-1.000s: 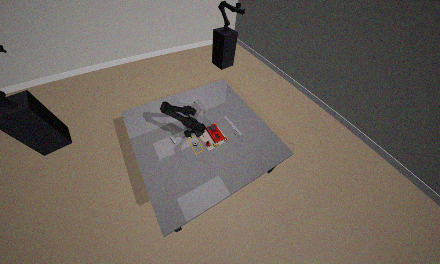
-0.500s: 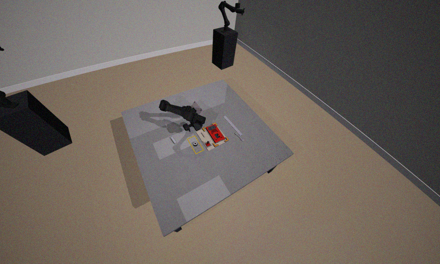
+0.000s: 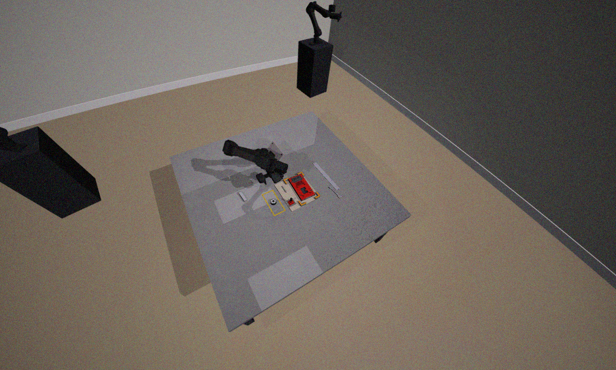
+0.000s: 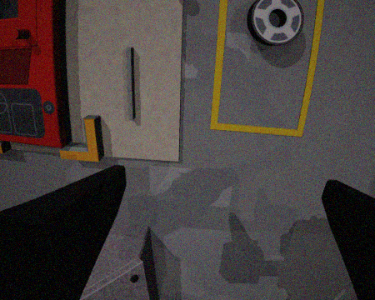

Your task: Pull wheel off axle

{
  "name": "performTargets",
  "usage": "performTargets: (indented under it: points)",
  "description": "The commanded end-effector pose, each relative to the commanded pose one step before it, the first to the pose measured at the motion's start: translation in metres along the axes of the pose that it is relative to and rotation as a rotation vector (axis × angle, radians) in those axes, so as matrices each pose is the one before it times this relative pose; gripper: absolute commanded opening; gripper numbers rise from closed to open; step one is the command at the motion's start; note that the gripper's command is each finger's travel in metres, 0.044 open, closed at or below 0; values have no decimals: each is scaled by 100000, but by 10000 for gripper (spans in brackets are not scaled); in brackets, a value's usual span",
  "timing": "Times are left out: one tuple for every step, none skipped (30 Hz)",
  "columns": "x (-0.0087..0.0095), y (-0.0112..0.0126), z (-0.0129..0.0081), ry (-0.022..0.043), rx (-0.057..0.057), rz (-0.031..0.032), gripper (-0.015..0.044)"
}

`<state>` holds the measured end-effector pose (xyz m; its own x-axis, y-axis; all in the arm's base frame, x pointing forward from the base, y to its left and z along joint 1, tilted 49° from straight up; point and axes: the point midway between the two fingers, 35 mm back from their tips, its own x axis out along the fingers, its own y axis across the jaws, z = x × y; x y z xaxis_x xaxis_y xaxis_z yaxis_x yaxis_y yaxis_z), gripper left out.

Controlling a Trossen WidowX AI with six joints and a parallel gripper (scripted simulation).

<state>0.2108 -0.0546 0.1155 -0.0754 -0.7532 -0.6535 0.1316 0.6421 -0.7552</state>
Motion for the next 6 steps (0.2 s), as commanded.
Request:
performTargets:
  points:
    - [2,24,-78,251,364,158,440]
    - [0,0,0,0,0,0,440]
    - [0,0,0,0,0,0,440]
    - [0,0,0,0,0,0,440]
    - [0,0,0,0,0,0,440]
    - [0,0,0,0,0,0,440]
